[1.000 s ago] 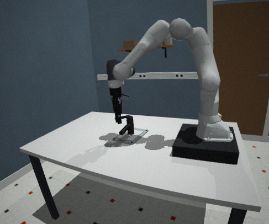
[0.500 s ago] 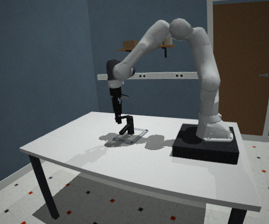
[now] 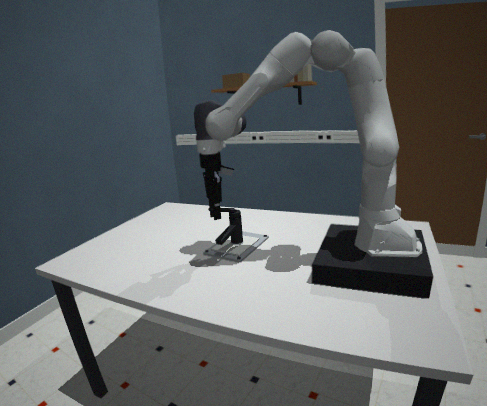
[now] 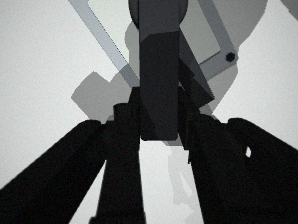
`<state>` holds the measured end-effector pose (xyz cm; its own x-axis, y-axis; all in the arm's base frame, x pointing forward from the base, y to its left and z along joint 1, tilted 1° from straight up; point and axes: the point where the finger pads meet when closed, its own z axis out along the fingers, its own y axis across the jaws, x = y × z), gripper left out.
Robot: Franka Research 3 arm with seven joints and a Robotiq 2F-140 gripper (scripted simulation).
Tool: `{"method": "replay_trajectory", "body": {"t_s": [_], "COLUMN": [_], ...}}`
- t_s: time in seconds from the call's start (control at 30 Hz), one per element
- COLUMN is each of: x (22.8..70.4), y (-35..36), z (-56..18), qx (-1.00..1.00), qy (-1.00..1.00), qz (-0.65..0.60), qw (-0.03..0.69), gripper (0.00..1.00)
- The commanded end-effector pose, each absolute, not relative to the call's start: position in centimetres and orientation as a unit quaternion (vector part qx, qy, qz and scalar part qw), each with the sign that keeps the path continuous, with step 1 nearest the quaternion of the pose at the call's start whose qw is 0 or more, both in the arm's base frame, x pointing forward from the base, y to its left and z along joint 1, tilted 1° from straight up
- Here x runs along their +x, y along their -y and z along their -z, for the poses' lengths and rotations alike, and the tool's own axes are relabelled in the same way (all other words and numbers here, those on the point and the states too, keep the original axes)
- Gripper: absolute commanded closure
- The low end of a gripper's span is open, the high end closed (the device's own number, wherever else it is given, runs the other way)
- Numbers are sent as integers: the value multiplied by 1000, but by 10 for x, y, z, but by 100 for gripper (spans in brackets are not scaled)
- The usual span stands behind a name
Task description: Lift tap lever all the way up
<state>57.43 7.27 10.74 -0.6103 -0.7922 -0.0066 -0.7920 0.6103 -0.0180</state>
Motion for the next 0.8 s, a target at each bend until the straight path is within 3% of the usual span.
{"method": "replay_trajectory", "body": {"t_s": [0.0,0.77], "x": [571,570], "y": [-68,-67], "z": [-117,-119], "qx": [-442,-442], "qy": [-897,-897], "qz": [6,6], "qw": [4,4], "gripper": [90,90]}}
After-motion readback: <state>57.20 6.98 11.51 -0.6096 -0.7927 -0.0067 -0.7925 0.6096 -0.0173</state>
